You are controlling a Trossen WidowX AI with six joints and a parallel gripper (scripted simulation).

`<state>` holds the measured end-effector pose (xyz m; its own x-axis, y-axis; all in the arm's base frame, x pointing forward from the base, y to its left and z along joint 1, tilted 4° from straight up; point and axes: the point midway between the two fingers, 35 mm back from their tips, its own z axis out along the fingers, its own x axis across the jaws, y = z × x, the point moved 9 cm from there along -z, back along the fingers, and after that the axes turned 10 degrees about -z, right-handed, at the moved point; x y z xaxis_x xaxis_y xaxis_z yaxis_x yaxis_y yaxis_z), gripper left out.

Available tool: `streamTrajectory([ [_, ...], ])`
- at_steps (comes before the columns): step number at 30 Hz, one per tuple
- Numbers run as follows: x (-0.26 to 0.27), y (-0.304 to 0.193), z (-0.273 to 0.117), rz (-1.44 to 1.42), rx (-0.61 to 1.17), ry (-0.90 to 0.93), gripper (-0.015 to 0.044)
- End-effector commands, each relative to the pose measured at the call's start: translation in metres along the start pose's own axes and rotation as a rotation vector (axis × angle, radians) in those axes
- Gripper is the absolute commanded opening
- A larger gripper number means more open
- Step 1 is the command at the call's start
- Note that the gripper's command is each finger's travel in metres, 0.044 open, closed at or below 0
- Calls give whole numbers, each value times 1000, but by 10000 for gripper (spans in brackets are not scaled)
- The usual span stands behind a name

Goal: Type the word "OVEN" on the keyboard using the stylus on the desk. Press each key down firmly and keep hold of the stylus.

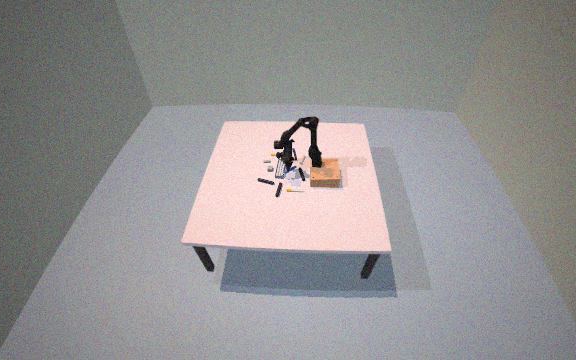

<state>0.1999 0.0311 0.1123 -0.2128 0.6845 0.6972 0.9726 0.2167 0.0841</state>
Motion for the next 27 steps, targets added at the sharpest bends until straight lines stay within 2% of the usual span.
streamTrajectory([
  [1,-3,6,-6,167,-1,34,0],
  [27,-36,37,-44,1410,119,294,0],
])
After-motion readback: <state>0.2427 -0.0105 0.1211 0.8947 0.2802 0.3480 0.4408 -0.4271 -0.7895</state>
